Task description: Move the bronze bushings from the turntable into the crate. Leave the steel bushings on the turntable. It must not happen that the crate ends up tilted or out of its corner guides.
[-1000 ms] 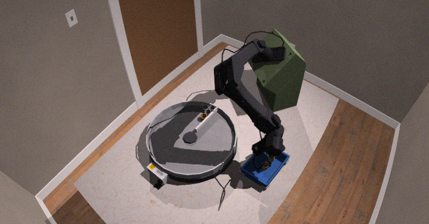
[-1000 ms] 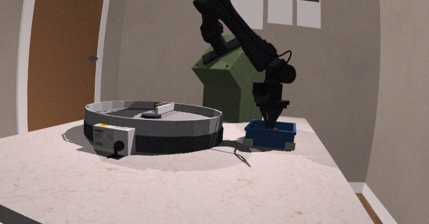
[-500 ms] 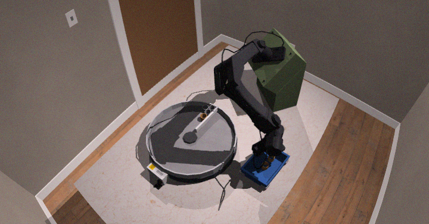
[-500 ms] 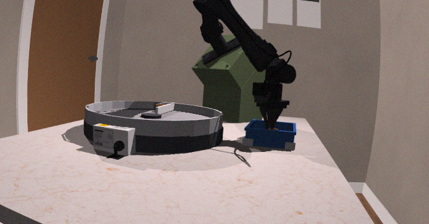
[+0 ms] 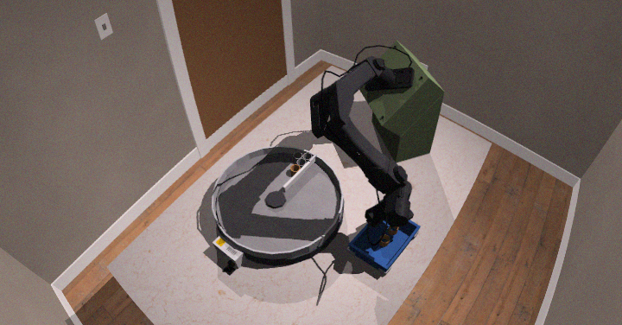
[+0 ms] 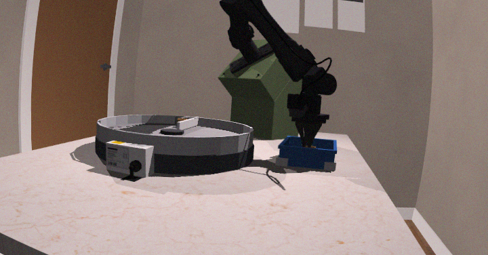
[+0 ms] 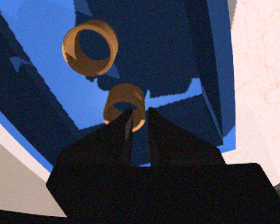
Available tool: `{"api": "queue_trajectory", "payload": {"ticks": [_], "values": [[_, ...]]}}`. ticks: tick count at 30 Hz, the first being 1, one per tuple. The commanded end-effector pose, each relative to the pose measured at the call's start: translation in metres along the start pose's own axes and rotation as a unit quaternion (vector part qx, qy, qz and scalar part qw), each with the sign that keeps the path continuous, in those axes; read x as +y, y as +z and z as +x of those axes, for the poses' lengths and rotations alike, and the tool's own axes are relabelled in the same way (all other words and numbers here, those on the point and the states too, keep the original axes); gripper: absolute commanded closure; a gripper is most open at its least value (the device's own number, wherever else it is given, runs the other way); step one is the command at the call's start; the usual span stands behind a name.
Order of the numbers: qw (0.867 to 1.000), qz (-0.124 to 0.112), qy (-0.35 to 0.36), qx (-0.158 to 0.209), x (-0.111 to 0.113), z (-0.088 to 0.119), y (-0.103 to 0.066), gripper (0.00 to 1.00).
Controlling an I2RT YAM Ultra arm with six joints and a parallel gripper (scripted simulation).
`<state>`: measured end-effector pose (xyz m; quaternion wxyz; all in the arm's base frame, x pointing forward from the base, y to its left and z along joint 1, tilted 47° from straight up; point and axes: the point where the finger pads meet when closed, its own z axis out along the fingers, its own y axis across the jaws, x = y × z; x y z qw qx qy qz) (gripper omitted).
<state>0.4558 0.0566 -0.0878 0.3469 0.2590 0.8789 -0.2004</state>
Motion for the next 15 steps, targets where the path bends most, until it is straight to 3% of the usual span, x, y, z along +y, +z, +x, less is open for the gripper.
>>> {"api": "queue_trajectory", "payload": {"ticks": [1,15], "values": [[1.000,-0.013,-0.004,-0.006,0.009,-0.002,-0.009,0.86],[1.000,-0.003,-0.006,-0.003,0.000,0.001,-0.029,0.86]]}}
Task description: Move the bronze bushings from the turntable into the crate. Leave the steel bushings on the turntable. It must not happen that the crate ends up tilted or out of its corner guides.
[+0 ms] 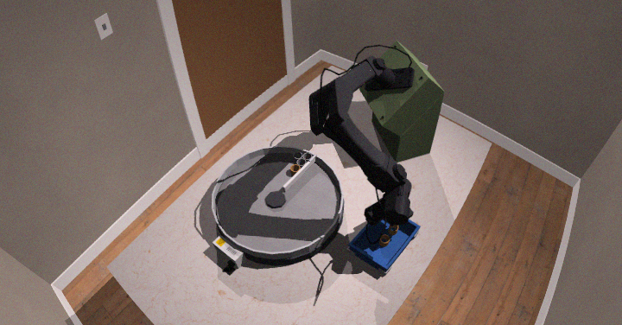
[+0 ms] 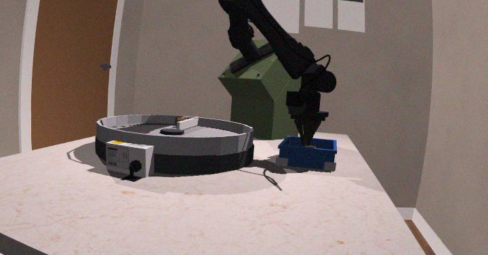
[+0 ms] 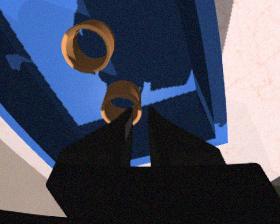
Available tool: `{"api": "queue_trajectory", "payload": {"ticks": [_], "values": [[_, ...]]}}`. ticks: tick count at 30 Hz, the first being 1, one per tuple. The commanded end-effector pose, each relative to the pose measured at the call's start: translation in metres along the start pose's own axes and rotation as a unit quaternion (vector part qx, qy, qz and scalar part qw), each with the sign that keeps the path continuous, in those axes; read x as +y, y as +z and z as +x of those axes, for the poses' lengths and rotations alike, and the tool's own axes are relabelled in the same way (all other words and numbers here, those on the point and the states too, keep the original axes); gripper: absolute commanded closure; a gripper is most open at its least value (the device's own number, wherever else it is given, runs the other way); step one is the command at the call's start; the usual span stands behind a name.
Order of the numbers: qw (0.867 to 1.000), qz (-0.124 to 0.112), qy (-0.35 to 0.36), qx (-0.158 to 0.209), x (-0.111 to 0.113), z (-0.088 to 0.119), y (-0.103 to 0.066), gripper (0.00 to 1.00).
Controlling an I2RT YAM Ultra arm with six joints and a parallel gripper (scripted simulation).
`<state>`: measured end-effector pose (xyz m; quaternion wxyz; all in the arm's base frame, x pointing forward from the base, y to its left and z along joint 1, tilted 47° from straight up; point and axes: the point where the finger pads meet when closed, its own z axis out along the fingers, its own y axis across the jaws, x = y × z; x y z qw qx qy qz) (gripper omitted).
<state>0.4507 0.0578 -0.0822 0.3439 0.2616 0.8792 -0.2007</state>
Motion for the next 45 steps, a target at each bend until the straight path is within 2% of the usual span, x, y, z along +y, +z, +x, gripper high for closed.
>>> {"api": "queue_trajectory", "payload": {"ticks": [1,7,13,21,45], "values": [[1.000,-0.005,-0.008,-0.007,0.003,0.002,-0.026,0.86],[1.000,-0.010,-0.001,-0.011,0.008,-0.004,-0.057,0.86],[1.000,-0.010,-0.002,-0.010,0.006,-0.002,-0.079,0.86],[1.000,-0.014,0.002,-0.012,0.009,-0.006,-0.088,0.86],[1.000,-0.014,0.001,-0.012,0.009,-0.006,-0.088,0.86]]}}
